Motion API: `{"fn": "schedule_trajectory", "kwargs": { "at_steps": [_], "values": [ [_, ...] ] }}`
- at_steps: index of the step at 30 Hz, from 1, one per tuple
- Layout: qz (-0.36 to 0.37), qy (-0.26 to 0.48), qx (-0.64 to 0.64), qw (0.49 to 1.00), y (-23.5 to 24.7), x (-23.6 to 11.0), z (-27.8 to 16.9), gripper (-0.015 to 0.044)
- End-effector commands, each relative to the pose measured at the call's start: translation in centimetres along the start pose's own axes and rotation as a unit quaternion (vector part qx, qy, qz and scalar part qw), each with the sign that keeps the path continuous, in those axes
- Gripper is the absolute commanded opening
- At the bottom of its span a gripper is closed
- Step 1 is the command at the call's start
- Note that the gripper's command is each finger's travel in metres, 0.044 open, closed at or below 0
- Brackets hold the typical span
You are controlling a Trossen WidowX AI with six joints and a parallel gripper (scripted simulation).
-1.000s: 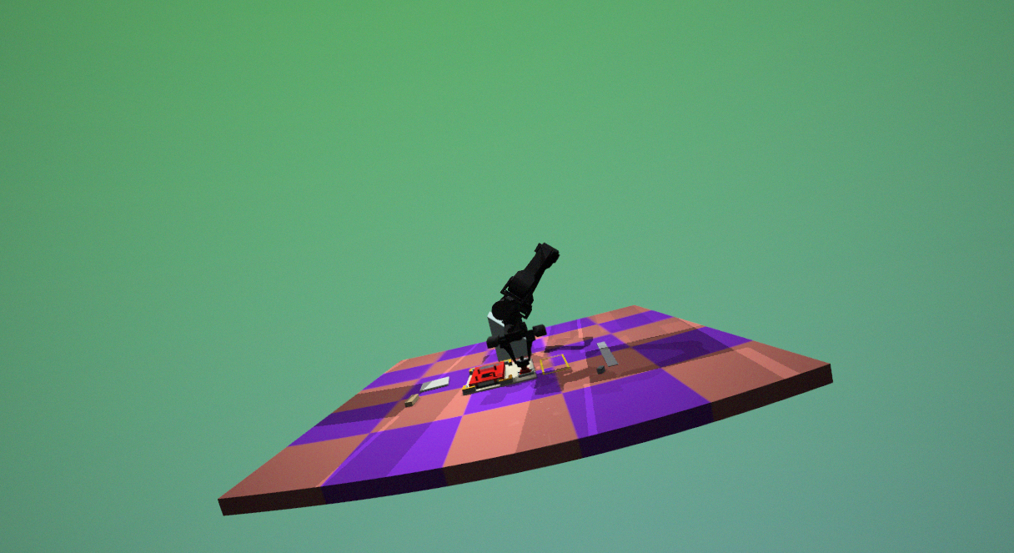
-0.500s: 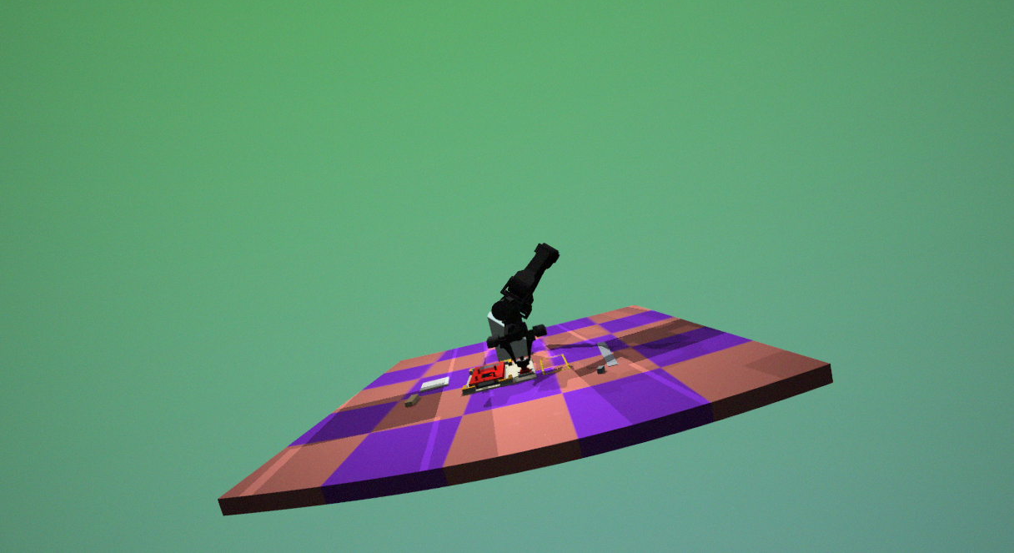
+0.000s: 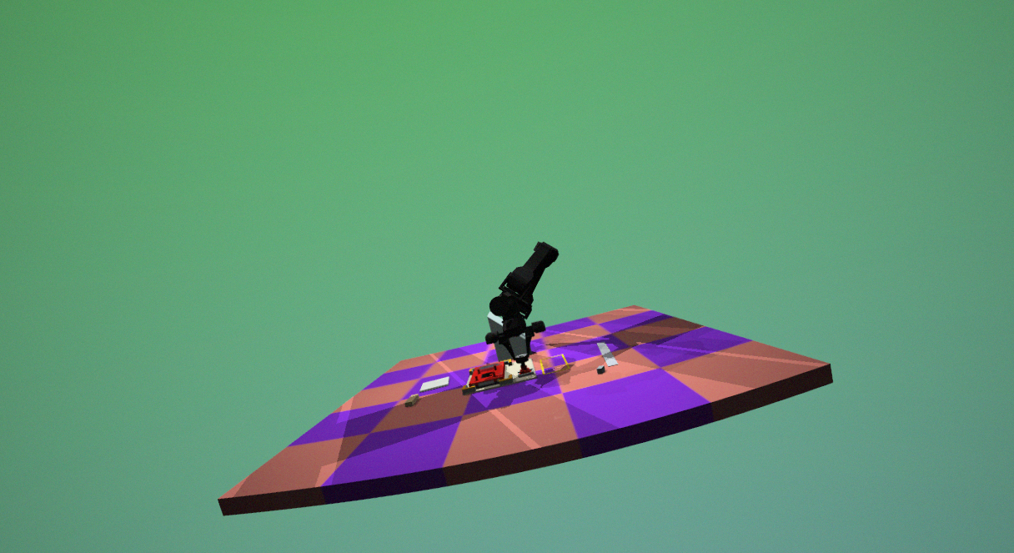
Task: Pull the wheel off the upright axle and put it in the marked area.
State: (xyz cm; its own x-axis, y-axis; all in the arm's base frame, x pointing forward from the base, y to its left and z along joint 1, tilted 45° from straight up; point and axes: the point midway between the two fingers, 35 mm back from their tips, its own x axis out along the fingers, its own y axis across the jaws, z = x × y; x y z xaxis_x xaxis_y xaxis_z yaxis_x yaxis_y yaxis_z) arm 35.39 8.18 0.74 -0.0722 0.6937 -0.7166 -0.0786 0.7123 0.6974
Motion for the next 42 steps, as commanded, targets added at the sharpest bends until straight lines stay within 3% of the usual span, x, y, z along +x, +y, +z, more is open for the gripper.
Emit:
{"fn": "schedule_trajectory", "kwargs": {
  "at_steps": [1, 42],
  "values": [
    [0.000, -0.002, -0.001, 1.000, 0.0, -0.4, 0.0, 0.0000],
    [0.001, -0.001, 0.000, 1.000, 0.0, -1.8, 0.0, 0.0000]
  ]
}}
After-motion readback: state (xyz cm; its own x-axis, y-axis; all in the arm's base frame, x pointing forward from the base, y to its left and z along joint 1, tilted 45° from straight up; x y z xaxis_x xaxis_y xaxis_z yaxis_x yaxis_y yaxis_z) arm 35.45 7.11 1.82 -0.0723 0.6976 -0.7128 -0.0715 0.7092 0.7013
